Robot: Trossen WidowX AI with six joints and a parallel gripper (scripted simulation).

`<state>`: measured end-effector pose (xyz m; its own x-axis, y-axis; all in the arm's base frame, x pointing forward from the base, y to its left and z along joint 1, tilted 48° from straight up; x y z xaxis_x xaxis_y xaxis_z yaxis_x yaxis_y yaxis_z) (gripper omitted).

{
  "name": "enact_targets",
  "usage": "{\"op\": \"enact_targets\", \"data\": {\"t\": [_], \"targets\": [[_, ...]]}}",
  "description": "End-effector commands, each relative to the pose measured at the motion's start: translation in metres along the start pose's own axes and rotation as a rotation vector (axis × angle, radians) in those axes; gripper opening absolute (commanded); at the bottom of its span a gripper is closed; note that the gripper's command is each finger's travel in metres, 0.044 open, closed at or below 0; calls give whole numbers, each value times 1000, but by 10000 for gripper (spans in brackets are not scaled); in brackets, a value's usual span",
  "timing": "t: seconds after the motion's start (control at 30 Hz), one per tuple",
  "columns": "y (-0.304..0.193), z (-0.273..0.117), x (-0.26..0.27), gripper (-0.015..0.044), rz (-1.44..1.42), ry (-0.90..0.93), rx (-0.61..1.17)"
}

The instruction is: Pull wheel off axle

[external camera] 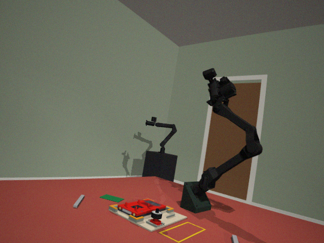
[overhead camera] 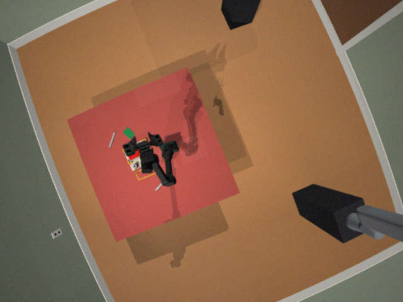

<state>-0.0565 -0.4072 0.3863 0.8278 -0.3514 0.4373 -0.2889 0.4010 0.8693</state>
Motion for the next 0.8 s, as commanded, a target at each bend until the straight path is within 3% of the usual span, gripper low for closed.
{"op": "enact_targets", "data": {"t": [0.0, 0.37, 0.77], "targets": [[-26, -8, 21, 300, -1, 75, 112], [-108, -53, 83, 300, -2, 287, 509], [-196, -155, 139, 300, -8, 468, 1104]]}}
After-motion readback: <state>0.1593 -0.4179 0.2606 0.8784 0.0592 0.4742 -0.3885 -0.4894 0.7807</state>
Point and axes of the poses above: the point midway between the two fingers, 35 mm back from their tips, its own z axis out along the fingers, its own x axis across the jaws, y = z × x, the point moved 6 cm from there along -z, back along the fingers, and after that the axes turned 5 degrees about z, right-handed, at the moved point
